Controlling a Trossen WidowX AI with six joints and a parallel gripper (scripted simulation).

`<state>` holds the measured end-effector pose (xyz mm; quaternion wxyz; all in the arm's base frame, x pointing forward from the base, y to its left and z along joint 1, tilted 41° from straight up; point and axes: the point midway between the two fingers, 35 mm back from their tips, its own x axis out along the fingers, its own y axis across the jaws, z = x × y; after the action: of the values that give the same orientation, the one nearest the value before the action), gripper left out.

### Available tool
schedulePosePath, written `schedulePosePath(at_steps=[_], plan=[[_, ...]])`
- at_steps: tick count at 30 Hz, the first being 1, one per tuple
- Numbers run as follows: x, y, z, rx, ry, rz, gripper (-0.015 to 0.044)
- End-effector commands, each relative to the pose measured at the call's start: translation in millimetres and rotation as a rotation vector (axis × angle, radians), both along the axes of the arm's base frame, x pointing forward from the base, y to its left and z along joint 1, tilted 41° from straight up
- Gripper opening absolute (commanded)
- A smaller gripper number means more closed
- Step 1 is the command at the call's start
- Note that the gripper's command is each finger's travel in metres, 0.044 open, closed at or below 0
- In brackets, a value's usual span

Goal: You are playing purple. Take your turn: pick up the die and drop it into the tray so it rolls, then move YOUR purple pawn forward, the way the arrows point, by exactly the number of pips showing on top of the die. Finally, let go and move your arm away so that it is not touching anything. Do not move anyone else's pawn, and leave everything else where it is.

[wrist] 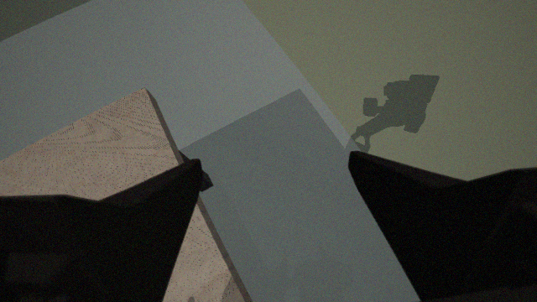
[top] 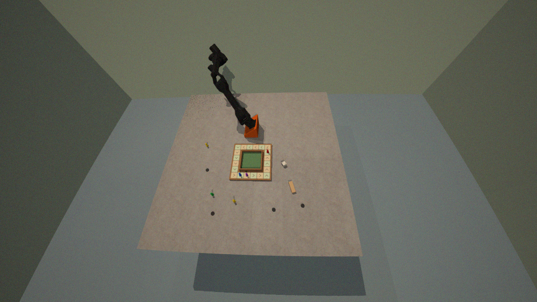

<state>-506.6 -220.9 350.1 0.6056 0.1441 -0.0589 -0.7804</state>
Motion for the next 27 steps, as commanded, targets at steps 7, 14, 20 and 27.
schedulePosePath(at_steps=[7, 14, 20, 27], plan=[[9, -29, -6, 0.042, 0.025, -0.007, 0.0275], [72, -115, 7, 0.051, 0.032, 0.111, 0.0275], [142, -178, 19, 0.054, 0.036, 0.217, 0.0275], [227, -230, 30, 0.05, 0.041, 0.33, 0.0275]])
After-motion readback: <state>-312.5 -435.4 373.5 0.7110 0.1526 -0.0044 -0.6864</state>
